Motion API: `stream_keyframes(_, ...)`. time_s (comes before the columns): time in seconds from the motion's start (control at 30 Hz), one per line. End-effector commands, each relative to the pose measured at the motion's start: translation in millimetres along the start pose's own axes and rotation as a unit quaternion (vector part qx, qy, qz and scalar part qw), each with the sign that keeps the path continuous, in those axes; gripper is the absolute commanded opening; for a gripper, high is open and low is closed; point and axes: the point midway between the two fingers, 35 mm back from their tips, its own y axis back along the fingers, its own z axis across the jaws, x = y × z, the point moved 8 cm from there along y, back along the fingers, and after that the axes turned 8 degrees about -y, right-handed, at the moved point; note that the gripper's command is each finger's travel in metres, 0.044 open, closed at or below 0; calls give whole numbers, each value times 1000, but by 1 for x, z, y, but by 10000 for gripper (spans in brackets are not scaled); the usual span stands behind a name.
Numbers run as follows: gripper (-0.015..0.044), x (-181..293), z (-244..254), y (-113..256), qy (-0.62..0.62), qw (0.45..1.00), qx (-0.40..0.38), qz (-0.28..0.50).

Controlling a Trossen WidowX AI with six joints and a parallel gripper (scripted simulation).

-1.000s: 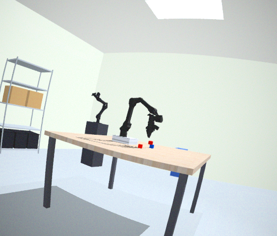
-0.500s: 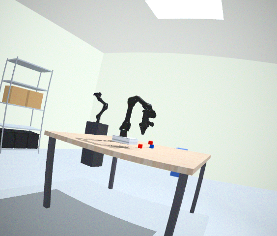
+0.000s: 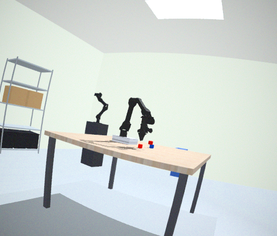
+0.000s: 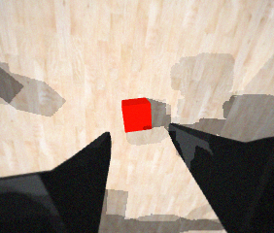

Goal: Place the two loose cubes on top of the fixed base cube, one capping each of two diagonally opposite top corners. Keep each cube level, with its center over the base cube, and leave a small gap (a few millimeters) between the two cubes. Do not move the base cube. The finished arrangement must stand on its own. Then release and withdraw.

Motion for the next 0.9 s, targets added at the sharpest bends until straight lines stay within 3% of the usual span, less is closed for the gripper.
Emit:
stream_keyframes(0.0,265,0,-1,-10,2,1000,3,0)
stream_keyframes(0.87,265,0,-1,-50,2,1000,3,0)
